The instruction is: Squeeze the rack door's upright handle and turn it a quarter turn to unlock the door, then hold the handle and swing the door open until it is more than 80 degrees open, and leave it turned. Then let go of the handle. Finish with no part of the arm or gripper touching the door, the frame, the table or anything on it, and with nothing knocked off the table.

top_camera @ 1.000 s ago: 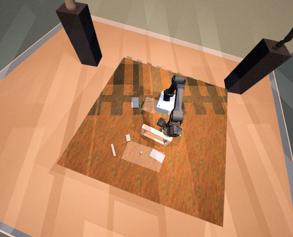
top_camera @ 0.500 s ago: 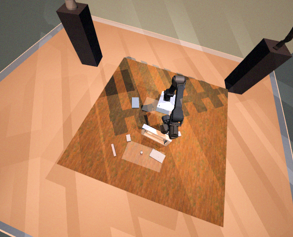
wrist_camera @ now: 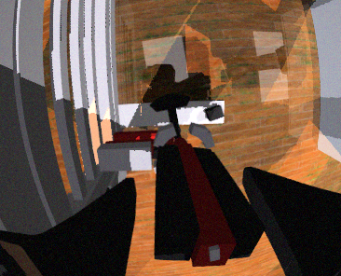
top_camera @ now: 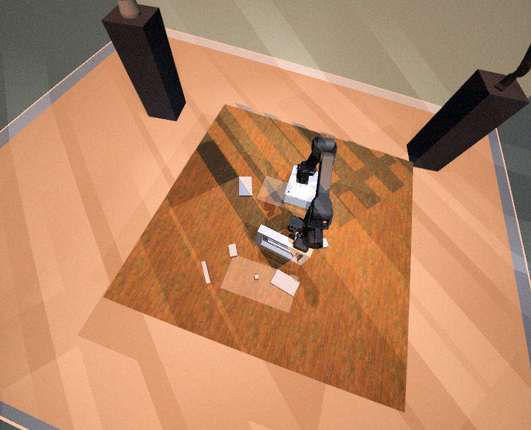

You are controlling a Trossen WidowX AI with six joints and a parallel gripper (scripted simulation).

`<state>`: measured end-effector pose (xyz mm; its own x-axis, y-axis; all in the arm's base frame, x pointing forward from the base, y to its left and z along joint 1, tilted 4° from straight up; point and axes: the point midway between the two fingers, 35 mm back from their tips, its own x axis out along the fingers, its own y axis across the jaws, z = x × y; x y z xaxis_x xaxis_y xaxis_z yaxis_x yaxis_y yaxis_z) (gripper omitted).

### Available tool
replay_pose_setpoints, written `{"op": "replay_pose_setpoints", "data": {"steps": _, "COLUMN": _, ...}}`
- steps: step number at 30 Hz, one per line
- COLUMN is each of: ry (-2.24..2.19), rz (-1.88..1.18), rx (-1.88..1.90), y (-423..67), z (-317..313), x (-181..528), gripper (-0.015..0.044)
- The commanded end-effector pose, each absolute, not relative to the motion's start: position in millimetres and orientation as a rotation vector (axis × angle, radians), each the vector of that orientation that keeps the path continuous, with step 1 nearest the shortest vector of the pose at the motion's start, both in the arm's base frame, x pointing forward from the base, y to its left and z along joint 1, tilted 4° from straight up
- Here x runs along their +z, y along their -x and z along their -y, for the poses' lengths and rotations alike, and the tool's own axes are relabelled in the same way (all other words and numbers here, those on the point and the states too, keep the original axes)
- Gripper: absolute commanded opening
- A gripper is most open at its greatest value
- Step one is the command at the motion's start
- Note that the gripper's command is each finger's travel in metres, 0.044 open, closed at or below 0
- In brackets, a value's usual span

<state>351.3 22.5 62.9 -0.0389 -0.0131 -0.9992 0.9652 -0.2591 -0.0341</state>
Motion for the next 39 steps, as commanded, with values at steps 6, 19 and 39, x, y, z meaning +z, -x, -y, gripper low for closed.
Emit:
{"op": "replay_pose_setpoints", "data": {"steps": 6, "ry": -1.504, "rz": -0.961, "rx": -1.583, "y": -351.0, "z": -21.9, "x": 62.1, "gripper": 0.0286}}
{"op": "replay_pose_setpoints", "data": {"steps": 19, "ry": -1.504, "rz": -0.961, "rx": -1.583, "y": -351.0, "z": -21.9, "x": 62.1, "gripper": 0.0069}}
{"op": "replay_pose_setpoints", "data": {"steps": 39, "ry": -1.394, "rz": -1.061, "rx": -1.471, "y": -343.7, "z": -21.3, "x": 62.5, "gripper": 0.0014}}
